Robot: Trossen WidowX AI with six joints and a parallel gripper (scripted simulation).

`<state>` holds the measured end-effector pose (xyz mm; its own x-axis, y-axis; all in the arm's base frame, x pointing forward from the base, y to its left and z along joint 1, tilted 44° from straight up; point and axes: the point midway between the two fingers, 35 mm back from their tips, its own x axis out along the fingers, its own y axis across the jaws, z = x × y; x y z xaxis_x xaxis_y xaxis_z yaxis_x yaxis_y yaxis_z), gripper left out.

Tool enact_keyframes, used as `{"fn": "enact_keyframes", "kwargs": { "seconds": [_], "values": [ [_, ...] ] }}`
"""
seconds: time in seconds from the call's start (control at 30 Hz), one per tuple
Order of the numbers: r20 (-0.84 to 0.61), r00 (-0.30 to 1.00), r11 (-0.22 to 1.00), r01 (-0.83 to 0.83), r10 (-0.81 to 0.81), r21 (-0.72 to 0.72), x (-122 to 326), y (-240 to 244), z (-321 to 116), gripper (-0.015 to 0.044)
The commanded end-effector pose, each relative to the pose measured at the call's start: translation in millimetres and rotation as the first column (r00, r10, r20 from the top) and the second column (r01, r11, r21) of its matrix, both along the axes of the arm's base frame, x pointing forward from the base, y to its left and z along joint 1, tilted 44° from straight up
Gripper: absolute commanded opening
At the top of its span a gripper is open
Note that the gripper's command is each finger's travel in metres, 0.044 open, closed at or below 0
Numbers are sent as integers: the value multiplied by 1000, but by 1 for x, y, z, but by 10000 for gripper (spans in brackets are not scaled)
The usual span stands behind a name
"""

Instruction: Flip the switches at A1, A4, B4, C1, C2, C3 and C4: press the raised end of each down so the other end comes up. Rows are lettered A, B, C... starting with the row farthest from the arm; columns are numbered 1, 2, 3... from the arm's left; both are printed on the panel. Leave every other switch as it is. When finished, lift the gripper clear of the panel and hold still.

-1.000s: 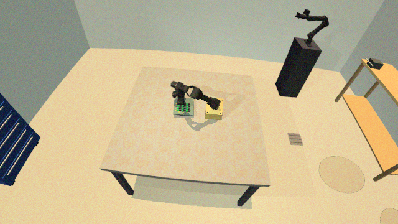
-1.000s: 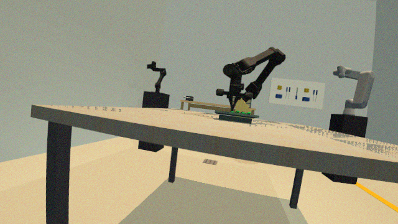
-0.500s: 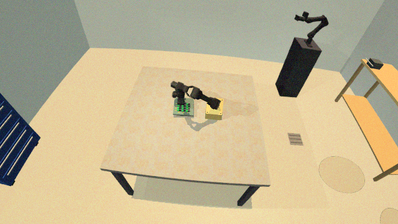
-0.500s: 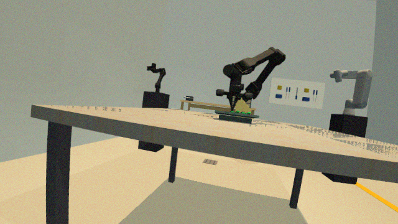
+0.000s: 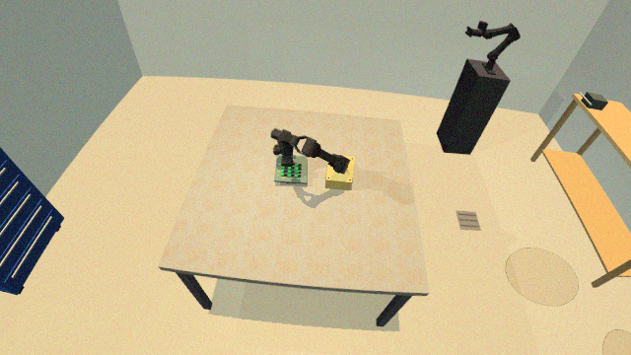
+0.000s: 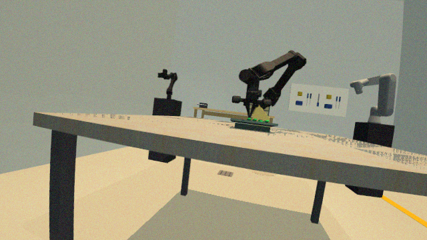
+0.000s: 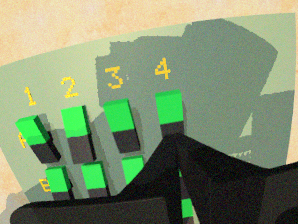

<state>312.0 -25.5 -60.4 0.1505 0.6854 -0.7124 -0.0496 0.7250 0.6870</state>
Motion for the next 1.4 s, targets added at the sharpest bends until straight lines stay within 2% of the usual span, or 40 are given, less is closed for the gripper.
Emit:
{"fn": "enact_keyframes", "kwargs": {
  "seconds": [0.0, 0.07, 0.27, 0.47, 0.6, 0.77, 1.37],
  "values": [
    [-1, 1000, 1000, -4, 4, -11, -1, -28, 25, 0],
    [-9, 1000, 1000, -10, 10, -7, -5, -42, 42, 0],
    [-10, 1000, 1000, -11, 11, -7, -8, -43, 44, 0],
    [-11, 1000, 1000, -11, 11, -7, -46, -41, 38, 0],
    [-10, 1000, 1000, -10, 10, -7, -45, -40, 37, 0],
    [8, 1000, 1000, 7, -7, -4, -42, -17, 13, 0],
    [8, 1000, 1000, 7, -7, -4, -41, -10, 6, 0]
  ]
}}
